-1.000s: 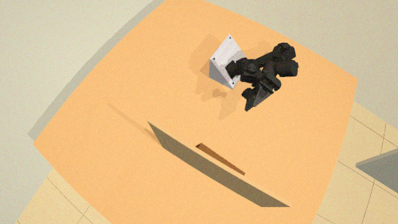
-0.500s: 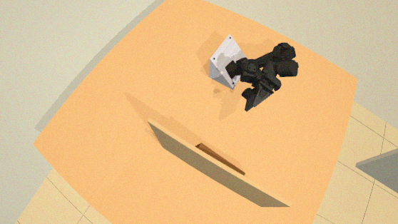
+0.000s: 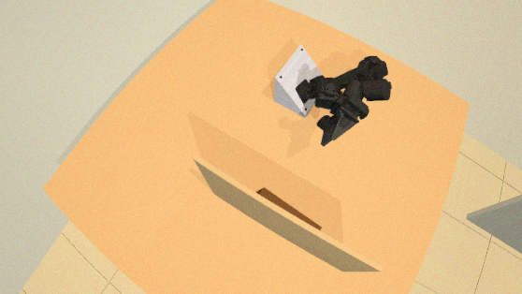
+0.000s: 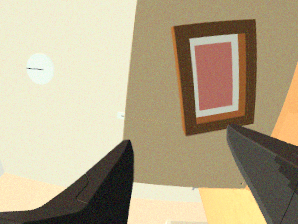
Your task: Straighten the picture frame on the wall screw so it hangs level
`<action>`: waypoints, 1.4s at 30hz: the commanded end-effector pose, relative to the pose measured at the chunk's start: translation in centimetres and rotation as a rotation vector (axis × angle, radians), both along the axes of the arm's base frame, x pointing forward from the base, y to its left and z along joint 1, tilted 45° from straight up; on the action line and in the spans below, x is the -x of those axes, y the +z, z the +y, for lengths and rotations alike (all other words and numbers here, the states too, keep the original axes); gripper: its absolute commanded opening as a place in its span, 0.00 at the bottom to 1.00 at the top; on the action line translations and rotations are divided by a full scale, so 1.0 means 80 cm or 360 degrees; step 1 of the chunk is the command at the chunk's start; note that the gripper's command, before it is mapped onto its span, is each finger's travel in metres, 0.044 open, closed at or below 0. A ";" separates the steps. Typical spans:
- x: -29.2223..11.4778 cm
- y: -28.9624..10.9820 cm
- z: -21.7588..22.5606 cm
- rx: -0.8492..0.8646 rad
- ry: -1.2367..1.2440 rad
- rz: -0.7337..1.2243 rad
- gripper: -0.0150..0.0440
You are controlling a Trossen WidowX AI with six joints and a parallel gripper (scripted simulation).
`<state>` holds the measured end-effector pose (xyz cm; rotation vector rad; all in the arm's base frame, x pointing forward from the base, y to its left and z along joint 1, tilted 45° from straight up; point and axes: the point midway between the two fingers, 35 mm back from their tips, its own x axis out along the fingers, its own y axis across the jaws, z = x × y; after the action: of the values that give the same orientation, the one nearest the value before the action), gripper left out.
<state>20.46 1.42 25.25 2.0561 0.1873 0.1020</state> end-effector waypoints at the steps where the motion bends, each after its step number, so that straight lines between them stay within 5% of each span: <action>1: 0.000 0.000 0.000 -0.0005 -0.0003 -0.0001 0.69; 10: -0.002 0.000 0.000 0.0000 0.0000 0.0000 0.69; 21: -0.077 -0.029 0.052 -0.0009 -0.0003 -0.0012 0.69; 42: -0.085 -0.027 0.055 -0.0009 -0.0003 -0.0013 0.69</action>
<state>26.82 5.78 22.99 2.0576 0.1813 0.1126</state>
